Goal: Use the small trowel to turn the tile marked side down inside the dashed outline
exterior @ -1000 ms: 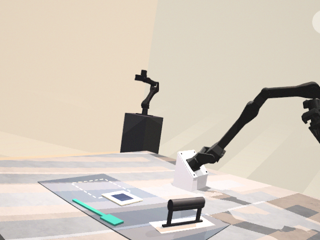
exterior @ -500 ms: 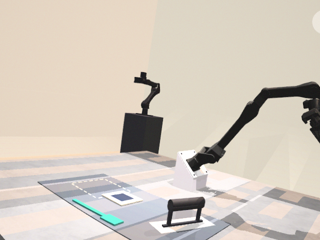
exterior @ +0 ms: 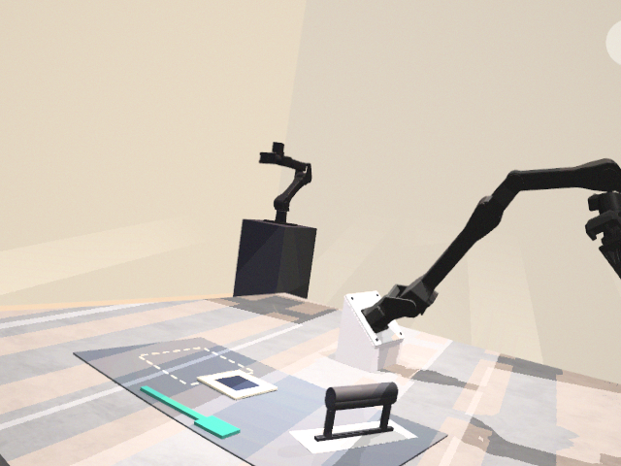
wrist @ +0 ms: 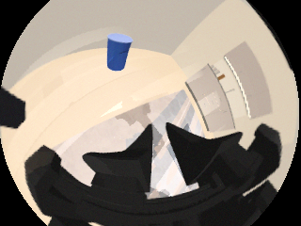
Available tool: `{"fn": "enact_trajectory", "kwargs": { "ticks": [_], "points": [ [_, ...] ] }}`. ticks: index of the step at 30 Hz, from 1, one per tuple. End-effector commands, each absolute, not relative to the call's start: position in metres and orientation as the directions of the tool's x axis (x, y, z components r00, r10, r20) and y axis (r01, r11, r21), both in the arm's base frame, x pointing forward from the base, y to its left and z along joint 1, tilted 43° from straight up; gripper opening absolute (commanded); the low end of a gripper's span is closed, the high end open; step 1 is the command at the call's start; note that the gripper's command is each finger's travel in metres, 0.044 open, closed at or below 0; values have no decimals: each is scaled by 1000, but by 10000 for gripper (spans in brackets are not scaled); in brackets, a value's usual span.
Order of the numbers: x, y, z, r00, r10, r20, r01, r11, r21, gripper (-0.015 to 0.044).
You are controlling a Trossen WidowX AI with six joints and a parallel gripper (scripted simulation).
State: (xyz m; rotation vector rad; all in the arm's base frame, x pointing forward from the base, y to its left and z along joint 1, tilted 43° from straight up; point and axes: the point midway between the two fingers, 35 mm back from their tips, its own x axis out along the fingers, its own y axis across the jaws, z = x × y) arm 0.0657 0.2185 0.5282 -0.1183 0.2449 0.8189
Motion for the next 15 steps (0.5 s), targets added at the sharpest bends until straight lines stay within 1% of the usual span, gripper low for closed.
{"fn": "enact_trajectory", "kwargs": {
  "ticks": [1,12,15],
  "points": [
    [66,218,528,657,707,-261,-735,678,-10,100],
    [66,218,528,657,707,-261,-735,678,-10,100],
    [66,218,528,657,707,-261,-735,678,-10,21]
  ]
}}
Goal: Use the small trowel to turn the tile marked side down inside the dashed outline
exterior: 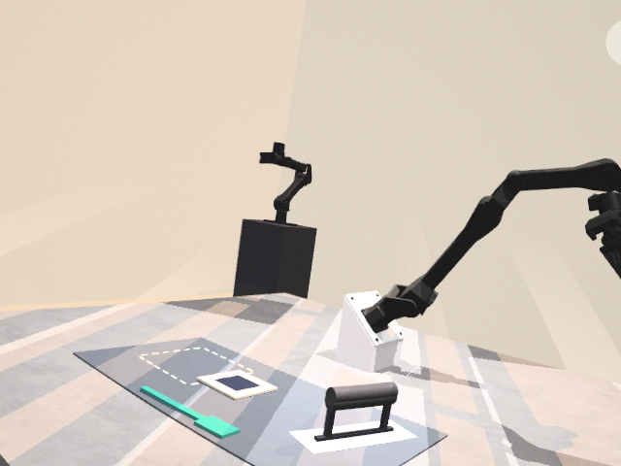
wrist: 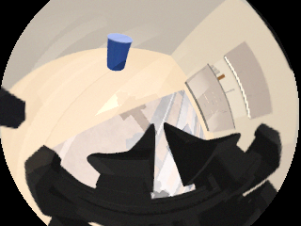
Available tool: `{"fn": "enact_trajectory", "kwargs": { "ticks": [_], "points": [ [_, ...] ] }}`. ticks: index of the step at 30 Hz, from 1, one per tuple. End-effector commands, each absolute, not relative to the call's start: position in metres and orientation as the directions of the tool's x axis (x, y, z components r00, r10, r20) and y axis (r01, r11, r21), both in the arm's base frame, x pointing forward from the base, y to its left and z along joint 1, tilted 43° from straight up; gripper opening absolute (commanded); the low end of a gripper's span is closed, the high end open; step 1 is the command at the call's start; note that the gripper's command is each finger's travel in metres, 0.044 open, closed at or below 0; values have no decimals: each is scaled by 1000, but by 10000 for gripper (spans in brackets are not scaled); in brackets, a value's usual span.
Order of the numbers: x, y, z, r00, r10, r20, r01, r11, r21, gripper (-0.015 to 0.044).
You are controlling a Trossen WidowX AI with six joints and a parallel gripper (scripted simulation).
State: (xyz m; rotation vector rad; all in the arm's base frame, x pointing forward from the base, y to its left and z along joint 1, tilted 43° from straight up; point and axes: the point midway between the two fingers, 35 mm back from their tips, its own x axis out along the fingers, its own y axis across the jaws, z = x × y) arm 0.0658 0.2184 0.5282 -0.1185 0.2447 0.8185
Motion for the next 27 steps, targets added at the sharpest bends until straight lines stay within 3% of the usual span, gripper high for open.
{"fn": "enact_trajectory", "kwargs": {
  "ticks": [1,14,24,27],
  "points": [
    [66,218,528,657,707,-261,-735,678,-10,0],
    [66,218,528,657,707,-261,-735,678,-10,0],
    [74,230,517,666,681,-303,-718,695,-16,258],
    [82,239,507,673,657,-341,-704,710,-19,270]
  ]
}}
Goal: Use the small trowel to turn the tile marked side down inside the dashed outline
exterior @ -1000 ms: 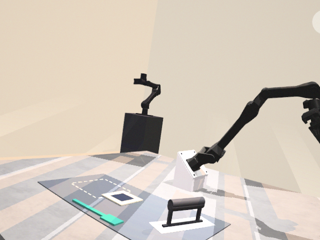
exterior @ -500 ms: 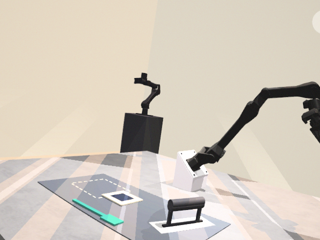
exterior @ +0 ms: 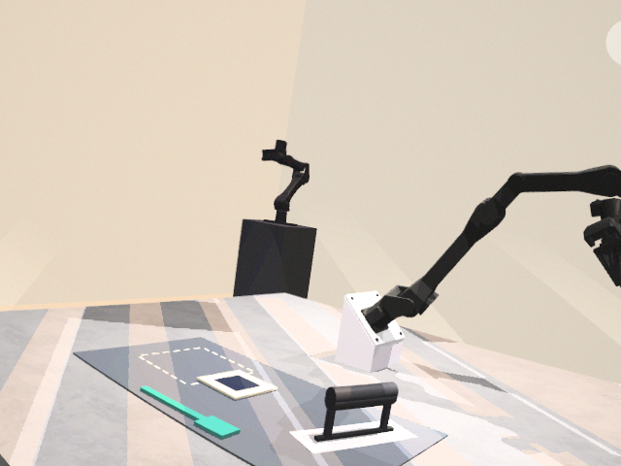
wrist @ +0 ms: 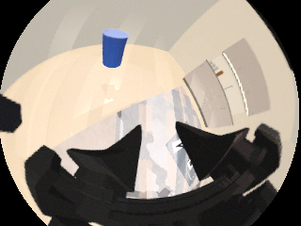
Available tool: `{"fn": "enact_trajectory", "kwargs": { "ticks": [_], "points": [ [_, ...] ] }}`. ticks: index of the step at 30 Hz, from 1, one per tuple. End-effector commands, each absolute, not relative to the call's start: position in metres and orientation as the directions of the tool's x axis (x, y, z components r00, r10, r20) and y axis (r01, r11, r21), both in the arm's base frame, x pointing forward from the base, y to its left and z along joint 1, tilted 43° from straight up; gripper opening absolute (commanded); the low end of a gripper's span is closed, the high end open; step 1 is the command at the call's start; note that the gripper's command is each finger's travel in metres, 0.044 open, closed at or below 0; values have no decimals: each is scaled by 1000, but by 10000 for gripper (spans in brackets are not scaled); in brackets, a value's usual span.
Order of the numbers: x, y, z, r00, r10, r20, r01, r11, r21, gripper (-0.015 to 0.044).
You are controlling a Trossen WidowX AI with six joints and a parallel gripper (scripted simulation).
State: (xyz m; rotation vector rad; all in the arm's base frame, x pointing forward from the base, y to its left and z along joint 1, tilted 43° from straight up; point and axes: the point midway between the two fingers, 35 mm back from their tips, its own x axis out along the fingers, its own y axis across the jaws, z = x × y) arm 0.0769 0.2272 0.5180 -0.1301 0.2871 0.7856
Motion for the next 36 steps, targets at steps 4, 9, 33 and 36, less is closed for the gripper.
{"fn": "enact_trajectory", "kwargs": {
  "ticks": [4,9,33,36],
  "points": [
    [96,246,497,689,625,-367,-681,731,-33,270],
    [114,260,478,690,584,-428,-661,749,-41,270],
    [219,276,378,588,392,-707,-487,870,77,270],
    [234,270,365,563,369,-739,-454,886,97,270]
  ]
}}
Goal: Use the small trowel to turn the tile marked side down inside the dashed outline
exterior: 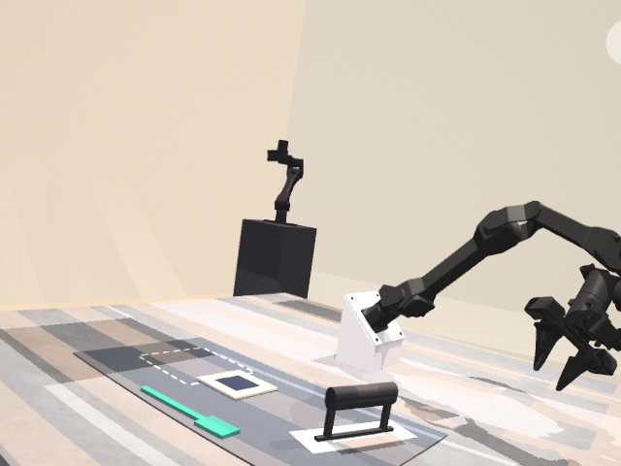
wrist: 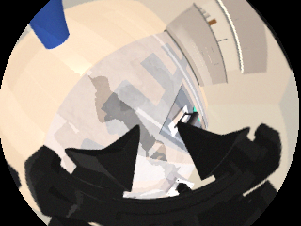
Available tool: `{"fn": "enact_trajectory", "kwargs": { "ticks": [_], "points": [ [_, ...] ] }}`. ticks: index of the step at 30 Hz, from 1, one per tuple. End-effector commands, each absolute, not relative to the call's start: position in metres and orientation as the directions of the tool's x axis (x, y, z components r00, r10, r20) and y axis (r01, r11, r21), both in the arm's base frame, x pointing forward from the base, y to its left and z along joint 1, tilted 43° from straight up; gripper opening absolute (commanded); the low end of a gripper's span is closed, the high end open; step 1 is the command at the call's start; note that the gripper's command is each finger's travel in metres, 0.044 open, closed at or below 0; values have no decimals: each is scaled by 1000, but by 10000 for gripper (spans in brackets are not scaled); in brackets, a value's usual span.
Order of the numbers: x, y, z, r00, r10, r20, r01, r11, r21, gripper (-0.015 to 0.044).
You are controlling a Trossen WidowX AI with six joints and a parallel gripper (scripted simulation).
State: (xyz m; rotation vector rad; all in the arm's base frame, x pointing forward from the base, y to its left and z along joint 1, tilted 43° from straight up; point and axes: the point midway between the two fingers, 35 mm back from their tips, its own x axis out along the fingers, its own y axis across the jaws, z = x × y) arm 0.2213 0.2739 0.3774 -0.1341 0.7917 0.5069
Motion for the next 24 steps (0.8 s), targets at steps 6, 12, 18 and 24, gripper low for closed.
{"fn": "enact_trajectory", "kwargs": {
  "ticks": [6,12,18,24],
  "points": [
    [262,255,338,506,332,-796,-378,915,142,270],
    [286,239,312,433,316,-844,-297,934,198,270],
    [308,222,285,344,329,-880,-210,940,269,270],
    [329,202,257,245,370,-896,-100,929,356,270]
  ]
}}
